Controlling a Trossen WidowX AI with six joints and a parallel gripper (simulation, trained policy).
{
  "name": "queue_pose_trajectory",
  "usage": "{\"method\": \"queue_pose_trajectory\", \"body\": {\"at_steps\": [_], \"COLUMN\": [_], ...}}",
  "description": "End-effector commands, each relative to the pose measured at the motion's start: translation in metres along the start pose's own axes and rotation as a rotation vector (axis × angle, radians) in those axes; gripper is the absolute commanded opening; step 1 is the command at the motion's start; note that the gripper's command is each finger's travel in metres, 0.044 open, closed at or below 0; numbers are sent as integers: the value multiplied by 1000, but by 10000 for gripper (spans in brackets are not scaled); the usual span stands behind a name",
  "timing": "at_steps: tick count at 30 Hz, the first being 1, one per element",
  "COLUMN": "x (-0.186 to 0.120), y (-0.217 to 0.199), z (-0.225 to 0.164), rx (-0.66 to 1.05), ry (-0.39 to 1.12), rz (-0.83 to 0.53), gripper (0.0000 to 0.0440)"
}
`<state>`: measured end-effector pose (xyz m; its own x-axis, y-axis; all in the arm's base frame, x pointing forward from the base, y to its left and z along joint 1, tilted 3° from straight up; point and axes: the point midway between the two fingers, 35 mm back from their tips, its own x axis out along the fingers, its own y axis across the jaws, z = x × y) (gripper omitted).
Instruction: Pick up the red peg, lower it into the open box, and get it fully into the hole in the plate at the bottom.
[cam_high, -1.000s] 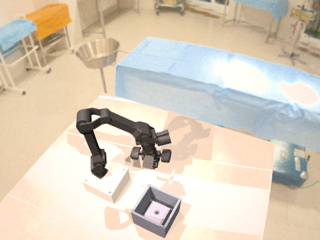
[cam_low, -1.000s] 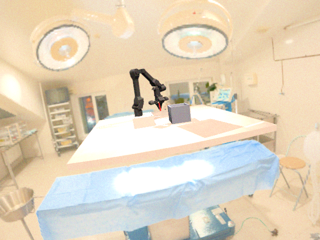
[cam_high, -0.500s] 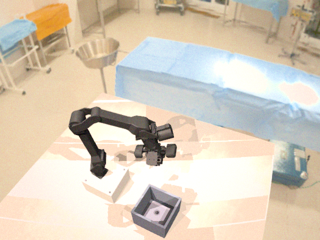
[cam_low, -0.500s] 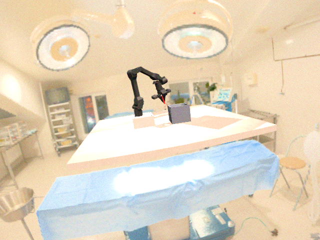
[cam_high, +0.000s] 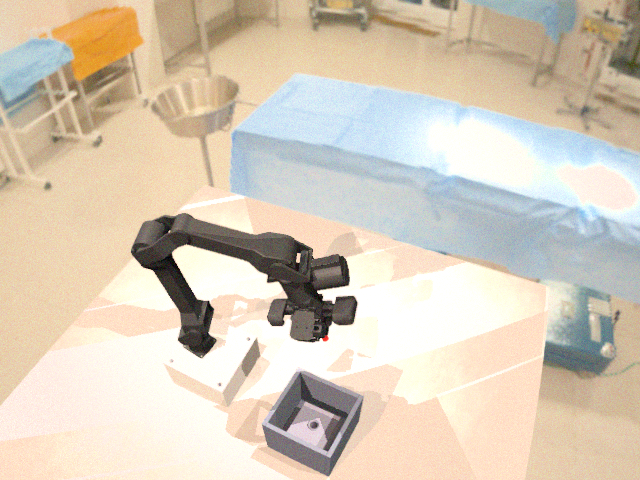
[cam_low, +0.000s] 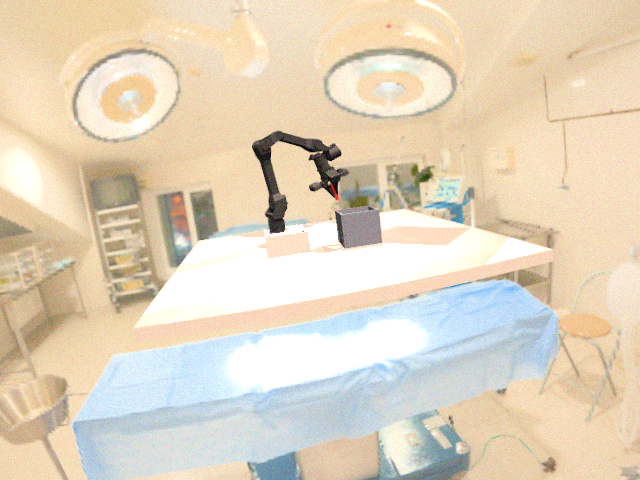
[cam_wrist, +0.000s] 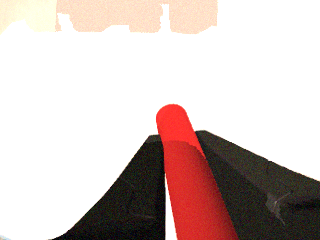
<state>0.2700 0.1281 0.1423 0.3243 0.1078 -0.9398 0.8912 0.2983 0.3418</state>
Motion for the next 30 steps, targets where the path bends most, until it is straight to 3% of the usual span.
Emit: {"method": "queue_pose_trajectory", "body": {"at_steps": [1,30], "x": [-4,5], "y": [2,-8], "z": [18,100], "rx": [9,55], "ry": [-34,-110], "rz": [-2,-128], "gripper": [0,0]}}
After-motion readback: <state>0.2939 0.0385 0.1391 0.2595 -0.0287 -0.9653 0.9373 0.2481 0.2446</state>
